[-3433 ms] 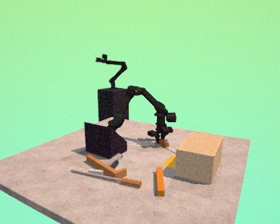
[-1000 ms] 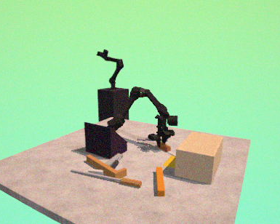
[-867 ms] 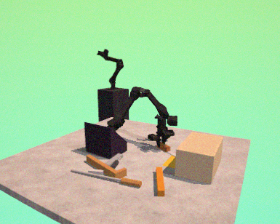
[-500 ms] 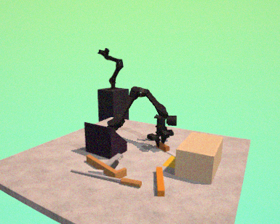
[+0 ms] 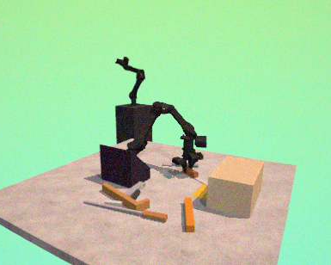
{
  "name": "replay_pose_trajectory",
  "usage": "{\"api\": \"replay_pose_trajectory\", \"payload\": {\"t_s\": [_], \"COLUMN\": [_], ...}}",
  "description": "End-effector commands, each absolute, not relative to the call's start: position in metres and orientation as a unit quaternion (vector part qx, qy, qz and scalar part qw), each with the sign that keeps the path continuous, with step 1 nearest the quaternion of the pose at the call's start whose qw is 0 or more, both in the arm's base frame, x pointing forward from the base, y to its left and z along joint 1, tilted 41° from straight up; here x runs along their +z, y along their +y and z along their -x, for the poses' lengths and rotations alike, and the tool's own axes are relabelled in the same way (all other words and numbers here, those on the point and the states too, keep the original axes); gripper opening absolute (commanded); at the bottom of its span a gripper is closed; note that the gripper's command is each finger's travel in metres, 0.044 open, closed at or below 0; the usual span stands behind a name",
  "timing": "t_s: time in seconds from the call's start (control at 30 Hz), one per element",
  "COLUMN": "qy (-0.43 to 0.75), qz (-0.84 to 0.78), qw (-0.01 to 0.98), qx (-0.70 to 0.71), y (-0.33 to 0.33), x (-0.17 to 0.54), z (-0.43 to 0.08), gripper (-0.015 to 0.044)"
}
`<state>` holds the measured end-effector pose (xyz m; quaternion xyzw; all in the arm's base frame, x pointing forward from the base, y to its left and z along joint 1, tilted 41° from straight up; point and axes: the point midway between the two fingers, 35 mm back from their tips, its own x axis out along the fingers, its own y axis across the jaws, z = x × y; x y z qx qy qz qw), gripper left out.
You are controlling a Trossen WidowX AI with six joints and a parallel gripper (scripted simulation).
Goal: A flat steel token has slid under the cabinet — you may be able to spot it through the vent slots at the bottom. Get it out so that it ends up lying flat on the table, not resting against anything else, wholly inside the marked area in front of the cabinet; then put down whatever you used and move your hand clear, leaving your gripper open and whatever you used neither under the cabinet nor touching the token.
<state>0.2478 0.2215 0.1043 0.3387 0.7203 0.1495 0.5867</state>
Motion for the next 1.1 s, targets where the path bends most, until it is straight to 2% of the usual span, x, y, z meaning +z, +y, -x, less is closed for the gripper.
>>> {"api": "replay_pose_trajectory", "payload": {"t_s": [0.0,1.07], "qy": [0.721,0.721], "qz": [-0.337,-0.338], "qw": [0.587,0.586], "qx": [0.149,0.15], "y": [0.223,0.231], "x": [0.105,0.117], "z": [-0.24,-0.212], "gripper": [0.0,0.0]}}
